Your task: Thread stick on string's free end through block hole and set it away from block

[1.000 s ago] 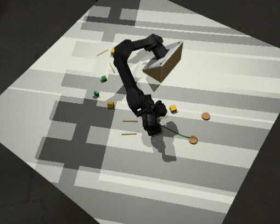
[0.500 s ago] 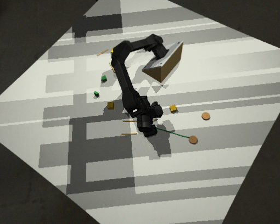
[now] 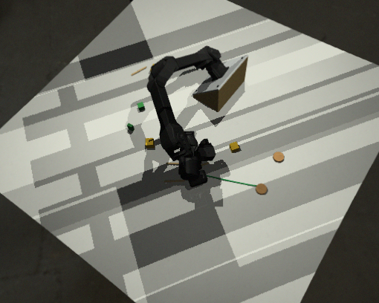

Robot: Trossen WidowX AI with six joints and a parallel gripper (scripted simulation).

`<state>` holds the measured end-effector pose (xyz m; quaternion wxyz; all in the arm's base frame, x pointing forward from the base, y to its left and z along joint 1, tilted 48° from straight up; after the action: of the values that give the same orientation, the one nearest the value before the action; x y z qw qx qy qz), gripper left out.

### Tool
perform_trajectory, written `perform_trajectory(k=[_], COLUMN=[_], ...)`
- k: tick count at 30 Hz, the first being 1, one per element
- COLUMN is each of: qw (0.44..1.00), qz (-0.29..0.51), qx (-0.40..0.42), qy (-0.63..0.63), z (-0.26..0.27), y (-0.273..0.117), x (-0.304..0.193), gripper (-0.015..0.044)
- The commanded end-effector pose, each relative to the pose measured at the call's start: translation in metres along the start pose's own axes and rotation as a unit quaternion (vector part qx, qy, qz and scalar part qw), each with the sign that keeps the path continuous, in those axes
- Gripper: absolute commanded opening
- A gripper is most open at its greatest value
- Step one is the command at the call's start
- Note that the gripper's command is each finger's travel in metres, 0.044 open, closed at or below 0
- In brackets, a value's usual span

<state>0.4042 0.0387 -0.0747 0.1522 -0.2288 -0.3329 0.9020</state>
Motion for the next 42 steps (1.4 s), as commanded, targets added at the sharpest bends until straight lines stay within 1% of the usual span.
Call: perform_trajectory(k=[1, 42], qw=[1.000, 1.000], qz=[0.002, 0.001], qx=[0.001, 0.002], qy=[-0.002, -0.003], z=[0.000, 0.026], y=[0.000, 0.033], x=[-0.003, 0.020], gripper=[0.0000, 0.0000])
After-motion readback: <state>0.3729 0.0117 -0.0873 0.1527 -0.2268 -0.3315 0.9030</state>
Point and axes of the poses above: the point midway between the two fingers, 35 mm back from their tips, its own y axis out along the fingers, its own z axis across the jaws, x = y × z, the point moved 4 cm from there along -y, back along the fingers, and after that the axes turned 12 degrees about -y, right-handed, at the moved point
